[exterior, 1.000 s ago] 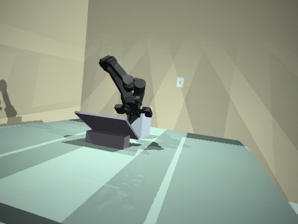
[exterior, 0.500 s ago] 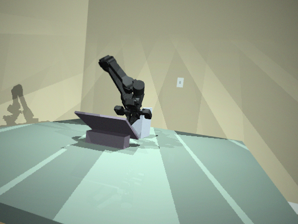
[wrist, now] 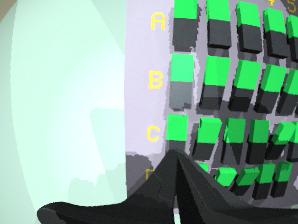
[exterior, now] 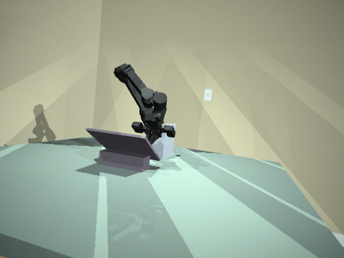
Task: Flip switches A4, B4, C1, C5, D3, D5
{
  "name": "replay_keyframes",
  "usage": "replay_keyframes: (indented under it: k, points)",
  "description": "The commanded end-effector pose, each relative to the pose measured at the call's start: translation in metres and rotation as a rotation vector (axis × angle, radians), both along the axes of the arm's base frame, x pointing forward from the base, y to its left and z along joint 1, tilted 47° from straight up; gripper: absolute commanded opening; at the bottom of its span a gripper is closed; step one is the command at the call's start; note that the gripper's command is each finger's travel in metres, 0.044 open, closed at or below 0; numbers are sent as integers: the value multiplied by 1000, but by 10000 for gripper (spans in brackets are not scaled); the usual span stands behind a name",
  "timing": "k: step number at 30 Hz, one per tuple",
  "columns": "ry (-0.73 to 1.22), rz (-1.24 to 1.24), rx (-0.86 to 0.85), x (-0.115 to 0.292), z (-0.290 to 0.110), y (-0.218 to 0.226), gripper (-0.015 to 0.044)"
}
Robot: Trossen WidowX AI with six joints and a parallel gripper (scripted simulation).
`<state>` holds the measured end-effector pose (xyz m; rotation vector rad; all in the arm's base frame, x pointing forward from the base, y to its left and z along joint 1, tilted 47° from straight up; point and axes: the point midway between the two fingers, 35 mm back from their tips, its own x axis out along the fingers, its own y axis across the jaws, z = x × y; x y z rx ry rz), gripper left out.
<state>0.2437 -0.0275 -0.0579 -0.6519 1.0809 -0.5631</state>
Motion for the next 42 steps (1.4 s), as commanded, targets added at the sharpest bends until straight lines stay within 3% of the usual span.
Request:
replay_keyframes:
  k: [1,42]
  points:
    - [5,2,-4,-1,0,-1,0]
    - [5,2,-5,1,-4,-5,0]
